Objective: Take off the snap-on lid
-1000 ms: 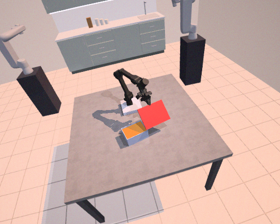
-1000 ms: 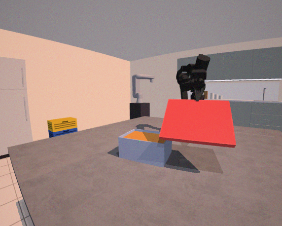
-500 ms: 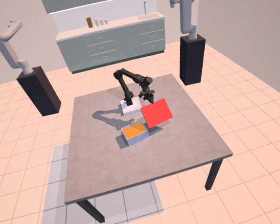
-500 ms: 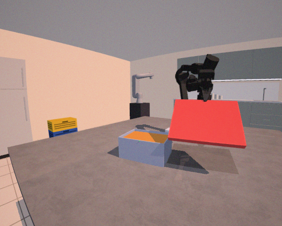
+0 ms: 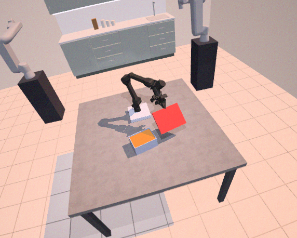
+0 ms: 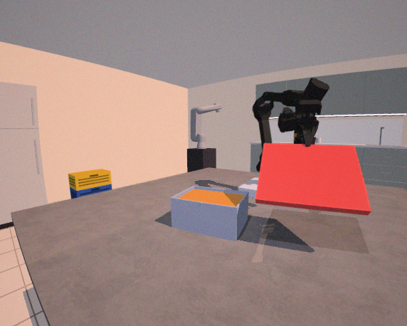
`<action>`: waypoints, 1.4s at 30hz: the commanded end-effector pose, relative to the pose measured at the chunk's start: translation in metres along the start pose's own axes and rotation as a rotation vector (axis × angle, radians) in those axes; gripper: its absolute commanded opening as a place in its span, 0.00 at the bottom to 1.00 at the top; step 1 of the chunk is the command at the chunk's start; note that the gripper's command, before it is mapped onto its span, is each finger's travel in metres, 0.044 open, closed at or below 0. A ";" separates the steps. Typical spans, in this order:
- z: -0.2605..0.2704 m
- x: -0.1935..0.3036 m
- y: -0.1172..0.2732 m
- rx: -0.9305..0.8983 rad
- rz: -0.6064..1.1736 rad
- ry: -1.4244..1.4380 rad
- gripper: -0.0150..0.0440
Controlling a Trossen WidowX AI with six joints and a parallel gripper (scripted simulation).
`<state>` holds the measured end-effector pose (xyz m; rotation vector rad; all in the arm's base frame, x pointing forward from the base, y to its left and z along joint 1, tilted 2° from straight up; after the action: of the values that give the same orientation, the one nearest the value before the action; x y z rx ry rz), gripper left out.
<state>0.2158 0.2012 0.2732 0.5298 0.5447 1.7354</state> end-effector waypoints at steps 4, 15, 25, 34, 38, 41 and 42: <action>0.002 0.014 0.004 -0.016 0.001 -0.014 0.25; -0.001 0.036 0.006 -0.016 0.002 -0.015 0.25; -0.004 0.055 0.008 -0.015 0.003 -0.016 0.25; -0.006 0.073 0.009 -0.015 0.004 -0.017 0.25; -0.008 0.080 0.010 -0.015 0.004 -0.018 0.25; -0.008 0.080 0.010 -0.015 0.004 -0.018 0.25; -0.008 0.080 0.010 -0.015 0.004 -0.018 0.25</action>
<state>0.1859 0.2758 0.2734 0.5341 0.5440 1.7391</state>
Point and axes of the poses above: the point midway between the two fingers, 35 mm back from their tips, its own y axis back along the fingers, its own z axis across the jaws, x = y × z, the point moved 7 cm from there along y, back along the fingers, and after that the axes turned 5 degrees about -y, right-handed, at the moved point
